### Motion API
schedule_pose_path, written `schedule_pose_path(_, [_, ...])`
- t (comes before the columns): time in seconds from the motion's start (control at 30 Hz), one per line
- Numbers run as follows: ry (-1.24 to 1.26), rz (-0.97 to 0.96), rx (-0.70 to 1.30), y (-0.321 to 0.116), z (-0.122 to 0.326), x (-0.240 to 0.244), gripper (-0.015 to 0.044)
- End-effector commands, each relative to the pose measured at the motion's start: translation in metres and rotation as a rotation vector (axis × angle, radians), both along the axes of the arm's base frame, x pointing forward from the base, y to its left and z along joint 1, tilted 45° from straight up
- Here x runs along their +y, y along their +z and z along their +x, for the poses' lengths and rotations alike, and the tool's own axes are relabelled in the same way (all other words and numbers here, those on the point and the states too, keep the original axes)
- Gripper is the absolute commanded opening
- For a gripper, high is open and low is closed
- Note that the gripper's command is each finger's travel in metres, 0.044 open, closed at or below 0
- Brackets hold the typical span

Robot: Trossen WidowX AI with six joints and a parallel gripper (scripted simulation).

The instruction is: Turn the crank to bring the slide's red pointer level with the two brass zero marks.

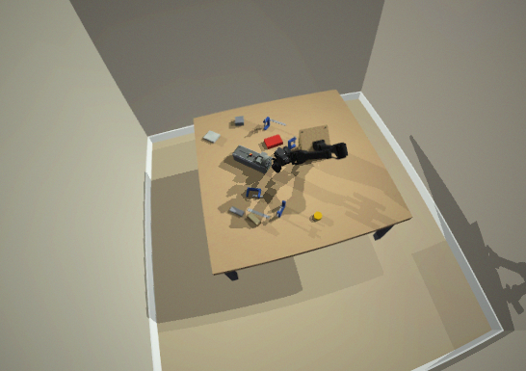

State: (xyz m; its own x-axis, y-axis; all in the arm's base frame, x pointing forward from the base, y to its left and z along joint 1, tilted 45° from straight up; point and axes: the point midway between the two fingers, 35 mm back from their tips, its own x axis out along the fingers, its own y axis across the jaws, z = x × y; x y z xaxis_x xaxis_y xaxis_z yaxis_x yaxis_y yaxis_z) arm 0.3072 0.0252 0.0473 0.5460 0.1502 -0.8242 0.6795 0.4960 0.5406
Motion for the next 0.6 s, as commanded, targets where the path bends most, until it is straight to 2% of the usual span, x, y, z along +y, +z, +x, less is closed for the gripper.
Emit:
schedule_pose_path(0.0, [-0.002,0.001,0.001,-0.0027,-0.0008,0.0014,0.0000])
schedule_pose_path(0.57, [-0.002,0.001,0.001,-0.0111,-0.0017,0.0070,0.0000])
